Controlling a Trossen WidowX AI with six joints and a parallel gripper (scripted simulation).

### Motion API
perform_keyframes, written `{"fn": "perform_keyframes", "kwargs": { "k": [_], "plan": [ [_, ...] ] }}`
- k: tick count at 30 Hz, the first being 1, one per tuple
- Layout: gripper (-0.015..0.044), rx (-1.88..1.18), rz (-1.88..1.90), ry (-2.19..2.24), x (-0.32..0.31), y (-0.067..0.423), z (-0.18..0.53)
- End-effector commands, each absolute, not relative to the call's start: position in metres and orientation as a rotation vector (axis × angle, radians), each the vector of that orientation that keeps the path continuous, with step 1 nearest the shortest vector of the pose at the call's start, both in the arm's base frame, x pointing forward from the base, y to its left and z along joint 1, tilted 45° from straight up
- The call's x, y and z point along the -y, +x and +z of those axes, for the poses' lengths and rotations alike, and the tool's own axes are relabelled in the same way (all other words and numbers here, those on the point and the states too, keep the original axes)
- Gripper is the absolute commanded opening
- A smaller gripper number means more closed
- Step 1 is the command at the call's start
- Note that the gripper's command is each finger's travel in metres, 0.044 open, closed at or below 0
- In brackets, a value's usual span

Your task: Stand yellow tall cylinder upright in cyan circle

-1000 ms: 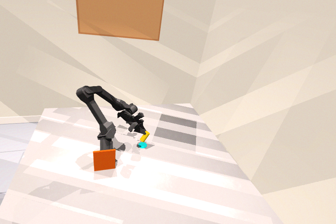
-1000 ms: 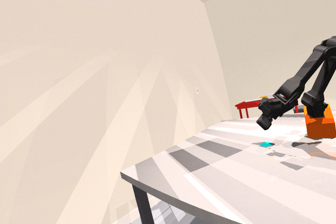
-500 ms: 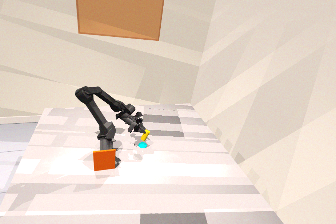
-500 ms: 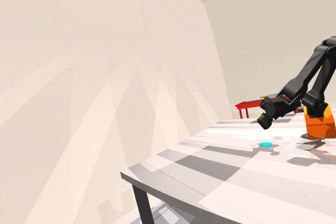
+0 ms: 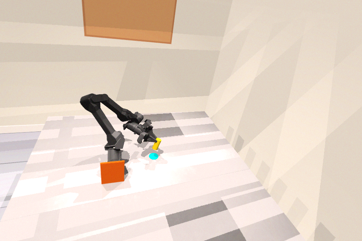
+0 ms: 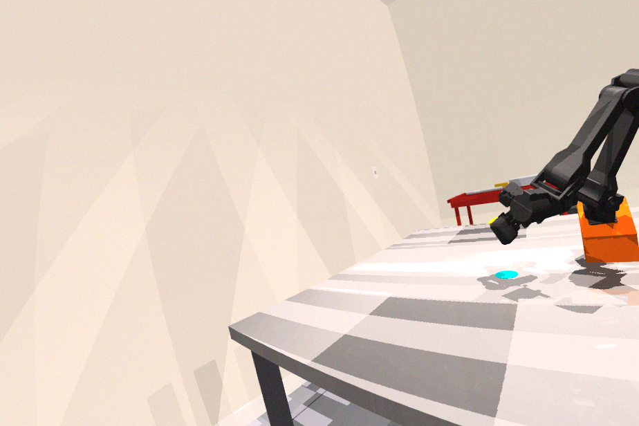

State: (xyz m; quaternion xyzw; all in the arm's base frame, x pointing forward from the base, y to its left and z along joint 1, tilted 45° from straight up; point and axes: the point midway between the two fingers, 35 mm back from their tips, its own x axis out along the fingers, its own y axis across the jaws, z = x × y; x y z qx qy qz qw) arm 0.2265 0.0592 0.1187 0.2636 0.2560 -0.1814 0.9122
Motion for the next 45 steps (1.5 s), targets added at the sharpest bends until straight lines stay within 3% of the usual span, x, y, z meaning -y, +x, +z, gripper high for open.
{"fn": "perform_keyframes", "kwargs": {
  "k": [1,45],
  "plan": [
    [0.0105,-0.497,-0.377,0.563,-0.058,0.225,0.119],
    [0.0105,-0.215,-0.352,0.795,-0.059,0.214,0.138]
  ]
}}
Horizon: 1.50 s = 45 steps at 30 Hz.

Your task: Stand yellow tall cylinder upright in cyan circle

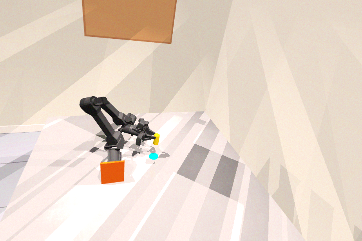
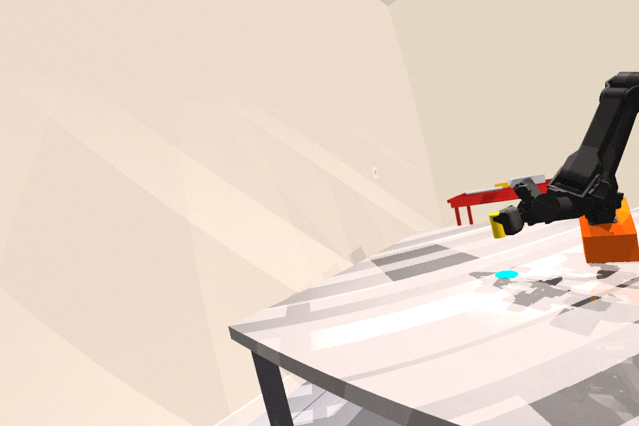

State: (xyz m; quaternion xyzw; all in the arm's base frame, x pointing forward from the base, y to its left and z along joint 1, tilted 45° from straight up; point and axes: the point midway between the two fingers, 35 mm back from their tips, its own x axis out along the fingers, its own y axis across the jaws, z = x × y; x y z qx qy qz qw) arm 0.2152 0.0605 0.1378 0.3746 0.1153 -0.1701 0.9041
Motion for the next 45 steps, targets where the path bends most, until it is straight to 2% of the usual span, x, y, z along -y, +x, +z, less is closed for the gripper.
{"fn": "perform_keyframes", "kwargs": {
  "k": [1,20,45],
  "plan": [
    [0.0105,-0.210,-0.352,0.800,-0.059,0.213,0.138],
    [0.0105,-0.207,-0.352,0.805,-0.060,0.213,0.138],
    [0.0105,-0.218,-0.360,0.808,-0.097,0.219,0.105]
  ]
}}
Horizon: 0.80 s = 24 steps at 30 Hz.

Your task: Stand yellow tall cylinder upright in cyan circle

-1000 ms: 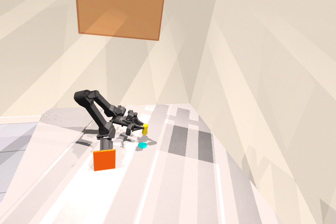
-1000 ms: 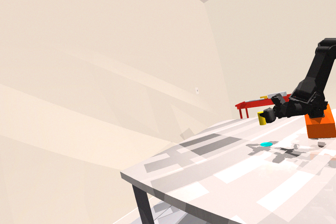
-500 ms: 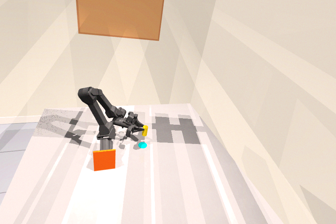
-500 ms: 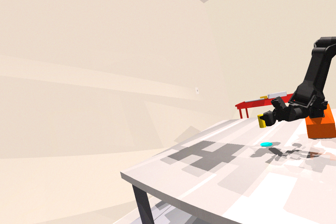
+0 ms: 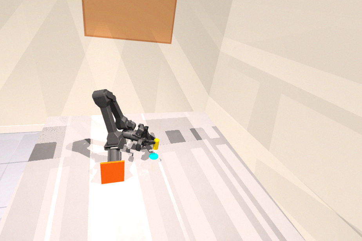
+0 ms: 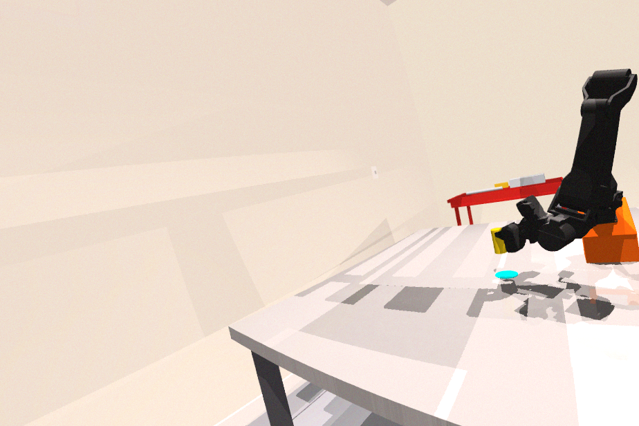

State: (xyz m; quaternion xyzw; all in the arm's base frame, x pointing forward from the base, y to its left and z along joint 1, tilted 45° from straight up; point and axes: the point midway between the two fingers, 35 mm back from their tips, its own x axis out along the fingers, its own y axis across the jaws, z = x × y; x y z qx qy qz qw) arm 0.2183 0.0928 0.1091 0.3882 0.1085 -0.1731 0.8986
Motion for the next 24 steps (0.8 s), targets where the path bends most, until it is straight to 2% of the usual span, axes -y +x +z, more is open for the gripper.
{"fn": "perform_keyframes", "kwargs": {
  "k": [1,24],
  "plan": [
    [0.0105,-0.218,-0.360,0.808,-0.099,0.219,0.104],
    [0.0105,-0.212,-0.353,0.803,-0.125,0.215,0.071]
  ]
}}
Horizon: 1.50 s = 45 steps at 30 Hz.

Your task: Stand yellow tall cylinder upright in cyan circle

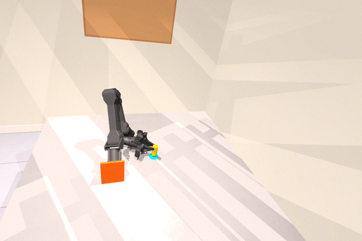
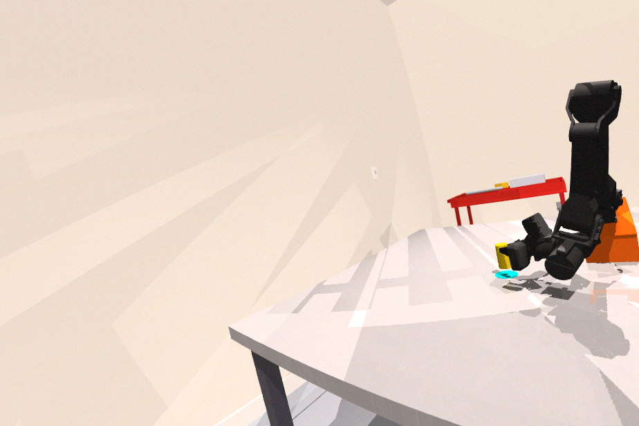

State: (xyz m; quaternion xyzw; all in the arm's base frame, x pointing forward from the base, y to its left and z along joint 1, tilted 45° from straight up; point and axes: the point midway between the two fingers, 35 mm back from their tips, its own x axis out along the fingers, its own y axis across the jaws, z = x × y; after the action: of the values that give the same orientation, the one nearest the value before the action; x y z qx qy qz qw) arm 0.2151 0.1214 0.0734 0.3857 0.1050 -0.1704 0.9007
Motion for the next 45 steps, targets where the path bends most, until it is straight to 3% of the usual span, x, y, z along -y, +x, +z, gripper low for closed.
{"fn": "perform_keyframes", "kwargs": {
  "k": [1,17,28,45],
  "plan": [
    [0.0105,-0.213,-0.353,0.802,-0.127,0.215,0.070],
    [0.0105,-0.219,-0.353,0.798,-0.136,0.214,0.062],
    [0.0394,-0.219,-0.353,0.798,-0.136,0.214,0.062],
    [0.0400,-0.223,-0.359,0.804,-0.111,0.218,0.093]
  ]
}}
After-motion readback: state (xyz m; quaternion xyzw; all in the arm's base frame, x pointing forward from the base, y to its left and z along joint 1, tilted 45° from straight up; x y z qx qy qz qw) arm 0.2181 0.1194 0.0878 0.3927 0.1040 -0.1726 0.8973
